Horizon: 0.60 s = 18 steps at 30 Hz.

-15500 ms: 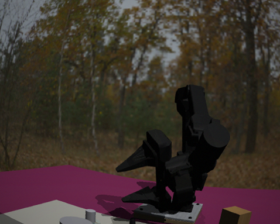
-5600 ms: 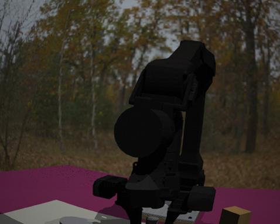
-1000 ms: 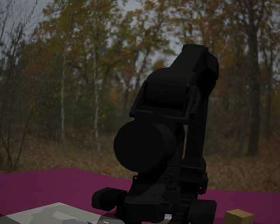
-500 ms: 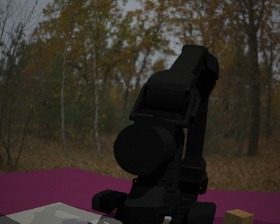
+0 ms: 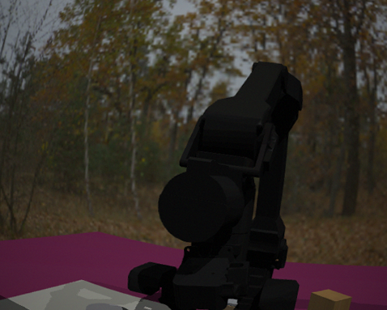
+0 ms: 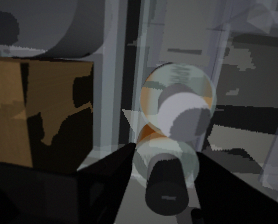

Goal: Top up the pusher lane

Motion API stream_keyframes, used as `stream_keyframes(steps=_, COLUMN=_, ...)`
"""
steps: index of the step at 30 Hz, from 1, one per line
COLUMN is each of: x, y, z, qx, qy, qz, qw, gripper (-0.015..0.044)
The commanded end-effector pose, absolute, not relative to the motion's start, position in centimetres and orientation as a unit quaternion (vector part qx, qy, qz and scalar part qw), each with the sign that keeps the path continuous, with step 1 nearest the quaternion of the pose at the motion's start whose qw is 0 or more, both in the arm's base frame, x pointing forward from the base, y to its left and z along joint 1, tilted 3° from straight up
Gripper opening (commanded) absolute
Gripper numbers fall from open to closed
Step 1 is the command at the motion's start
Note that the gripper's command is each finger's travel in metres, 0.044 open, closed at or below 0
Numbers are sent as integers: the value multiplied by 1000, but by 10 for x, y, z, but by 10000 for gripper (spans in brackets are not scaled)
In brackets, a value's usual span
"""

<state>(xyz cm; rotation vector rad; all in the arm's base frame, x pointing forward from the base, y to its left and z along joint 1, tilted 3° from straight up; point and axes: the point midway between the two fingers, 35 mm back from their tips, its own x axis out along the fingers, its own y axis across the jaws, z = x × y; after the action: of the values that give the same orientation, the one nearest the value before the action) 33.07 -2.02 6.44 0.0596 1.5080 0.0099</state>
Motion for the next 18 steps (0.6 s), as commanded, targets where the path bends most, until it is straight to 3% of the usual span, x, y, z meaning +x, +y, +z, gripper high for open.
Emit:
stream_keyframes(steps=1, x=332, y=-21, z=64, qx=27, qy=681, qz=2, qw=731, gripper=0)
stream_keyframes(steps=18, x=329, y=-21, z=64, qx=27, qy=682, qz=2, qw=731, gripper=0)
